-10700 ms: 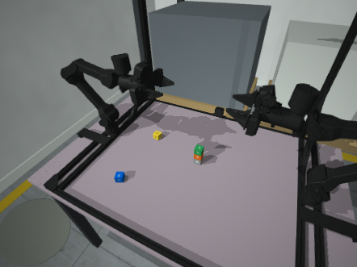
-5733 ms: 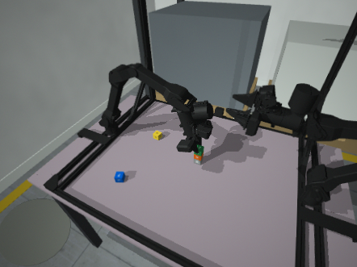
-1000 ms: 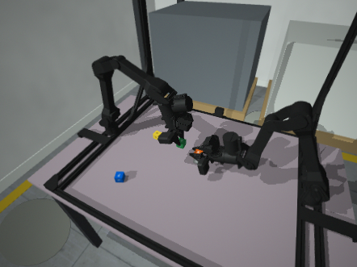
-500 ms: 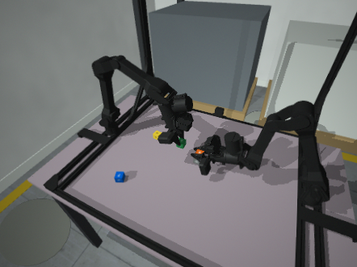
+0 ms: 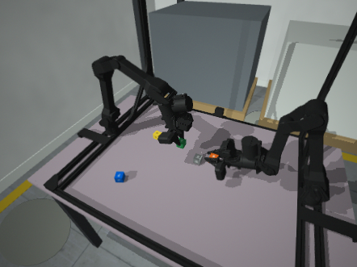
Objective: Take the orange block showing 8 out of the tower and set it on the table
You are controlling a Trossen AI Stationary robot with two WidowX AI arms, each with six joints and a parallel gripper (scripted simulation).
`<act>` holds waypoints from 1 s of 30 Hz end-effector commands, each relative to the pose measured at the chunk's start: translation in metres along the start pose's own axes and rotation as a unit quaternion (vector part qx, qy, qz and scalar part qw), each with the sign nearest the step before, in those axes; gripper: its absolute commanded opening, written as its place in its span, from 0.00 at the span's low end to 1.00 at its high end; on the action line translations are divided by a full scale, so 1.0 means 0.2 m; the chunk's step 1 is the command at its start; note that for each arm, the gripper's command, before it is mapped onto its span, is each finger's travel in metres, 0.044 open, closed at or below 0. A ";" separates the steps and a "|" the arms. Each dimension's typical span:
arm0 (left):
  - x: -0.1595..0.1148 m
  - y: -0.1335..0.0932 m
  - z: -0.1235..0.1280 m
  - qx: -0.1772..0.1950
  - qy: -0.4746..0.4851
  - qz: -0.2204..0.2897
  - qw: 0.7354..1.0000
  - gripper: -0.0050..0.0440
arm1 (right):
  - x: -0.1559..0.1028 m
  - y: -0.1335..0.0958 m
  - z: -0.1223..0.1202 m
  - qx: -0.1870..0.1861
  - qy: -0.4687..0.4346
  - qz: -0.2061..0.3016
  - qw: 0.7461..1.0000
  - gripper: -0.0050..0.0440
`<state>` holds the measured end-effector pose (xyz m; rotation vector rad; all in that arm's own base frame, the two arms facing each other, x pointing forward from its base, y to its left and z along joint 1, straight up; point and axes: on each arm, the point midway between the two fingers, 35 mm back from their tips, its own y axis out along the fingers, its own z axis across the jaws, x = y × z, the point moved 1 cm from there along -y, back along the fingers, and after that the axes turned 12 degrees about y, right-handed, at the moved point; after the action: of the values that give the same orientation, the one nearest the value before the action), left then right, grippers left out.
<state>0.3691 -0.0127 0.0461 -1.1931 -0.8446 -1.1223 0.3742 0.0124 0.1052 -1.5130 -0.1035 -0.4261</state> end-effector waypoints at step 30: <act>-0.21 -0.20 -0.04 -0.004 -0.005 0.031 1.000 0.49 | 0.01 -0.01 0.00 0.001 0.001 -0.004 1.000 0.10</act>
<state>0.3189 -0.0125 0.0186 -1.2221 -0.8095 -1.0789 0.3743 0.0124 0.1053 -1.5129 -0.1038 -0.4263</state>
